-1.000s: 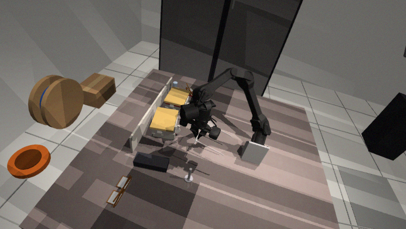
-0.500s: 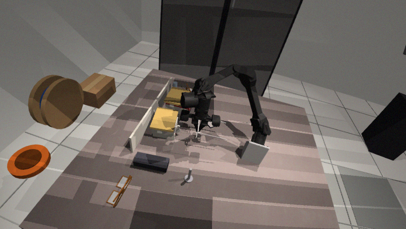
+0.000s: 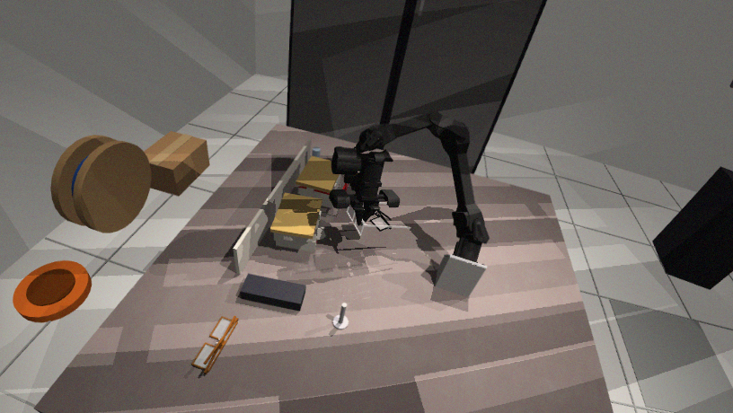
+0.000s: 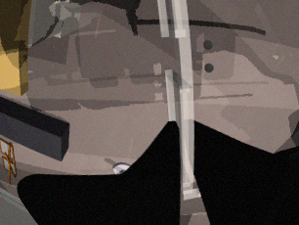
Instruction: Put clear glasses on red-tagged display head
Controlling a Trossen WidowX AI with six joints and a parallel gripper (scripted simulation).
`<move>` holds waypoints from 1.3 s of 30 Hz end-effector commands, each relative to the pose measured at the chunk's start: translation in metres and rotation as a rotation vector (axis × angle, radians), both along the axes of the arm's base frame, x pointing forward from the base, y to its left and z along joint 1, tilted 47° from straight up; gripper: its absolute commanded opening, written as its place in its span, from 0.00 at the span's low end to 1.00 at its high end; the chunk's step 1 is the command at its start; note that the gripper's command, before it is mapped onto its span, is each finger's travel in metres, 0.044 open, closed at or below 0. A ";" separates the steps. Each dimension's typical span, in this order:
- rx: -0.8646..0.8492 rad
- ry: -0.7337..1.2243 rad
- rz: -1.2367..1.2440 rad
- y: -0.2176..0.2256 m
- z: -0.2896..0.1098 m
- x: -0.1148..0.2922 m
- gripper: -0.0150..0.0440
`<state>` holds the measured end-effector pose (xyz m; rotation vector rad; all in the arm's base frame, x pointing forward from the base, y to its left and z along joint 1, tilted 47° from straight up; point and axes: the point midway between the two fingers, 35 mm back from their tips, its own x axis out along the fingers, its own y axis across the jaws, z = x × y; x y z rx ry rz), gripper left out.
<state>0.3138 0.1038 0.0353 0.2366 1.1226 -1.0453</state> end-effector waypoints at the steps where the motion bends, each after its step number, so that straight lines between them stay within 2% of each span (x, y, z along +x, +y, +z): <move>1: 0.020 0.057 0.072 -0.006 0.007 -0.001 0.25; 39: 0.142 0.439 1.003 -0.067 0.096 -0.010 0.25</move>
